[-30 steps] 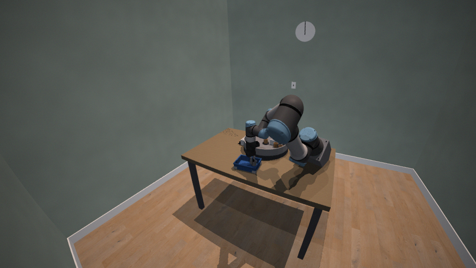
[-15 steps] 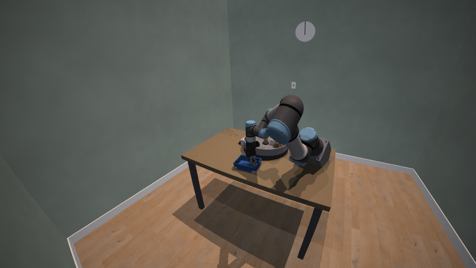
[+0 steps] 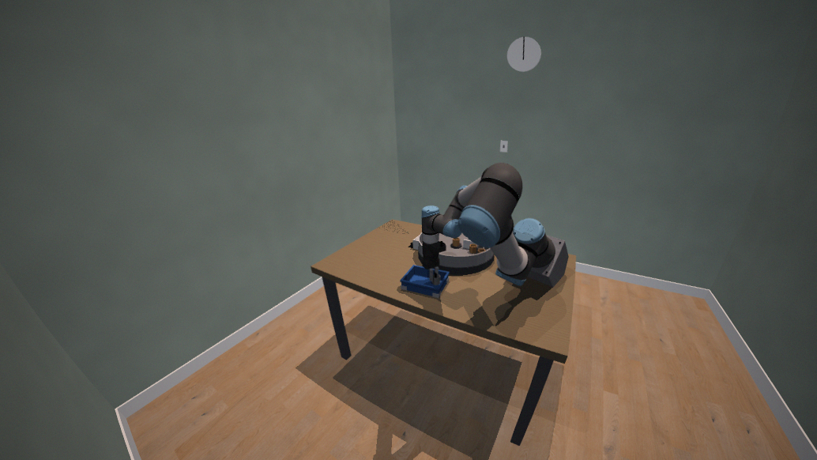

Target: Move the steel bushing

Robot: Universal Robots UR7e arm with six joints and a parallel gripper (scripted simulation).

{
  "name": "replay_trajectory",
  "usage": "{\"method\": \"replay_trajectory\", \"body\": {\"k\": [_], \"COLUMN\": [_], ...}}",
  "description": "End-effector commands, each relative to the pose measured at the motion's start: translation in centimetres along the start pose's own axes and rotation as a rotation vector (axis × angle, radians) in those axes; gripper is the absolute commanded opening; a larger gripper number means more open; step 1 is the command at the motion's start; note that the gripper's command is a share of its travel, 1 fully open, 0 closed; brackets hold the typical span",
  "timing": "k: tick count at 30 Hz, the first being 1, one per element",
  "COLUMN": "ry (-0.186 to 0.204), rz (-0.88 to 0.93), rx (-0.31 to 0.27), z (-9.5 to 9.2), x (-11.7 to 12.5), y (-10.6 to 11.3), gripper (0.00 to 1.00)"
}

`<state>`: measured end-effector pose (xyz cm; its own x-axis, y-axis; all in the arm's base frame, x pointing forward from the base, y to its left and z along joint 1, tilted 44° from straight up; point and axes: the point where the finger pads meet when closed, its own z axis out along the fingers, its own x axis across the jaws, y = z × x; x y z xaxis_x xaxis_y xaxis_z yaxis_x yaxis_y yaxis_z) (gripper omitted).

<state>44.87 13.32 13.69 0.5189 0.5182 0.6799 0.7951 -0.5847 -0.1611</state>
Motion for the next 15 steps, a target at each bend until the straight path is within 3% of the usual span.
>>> {"method": "replay_trajectory", "body": {"k": [1,15], "ry": [0.000,0.000], "rz": [-0.001,-0.001], "rx": [-0.001,-0.001], "z": [-0.36,-0.57], "x": [0.00,-0.02], "y": [0.05,0.05], "gripper": [0.47,0.47]}}
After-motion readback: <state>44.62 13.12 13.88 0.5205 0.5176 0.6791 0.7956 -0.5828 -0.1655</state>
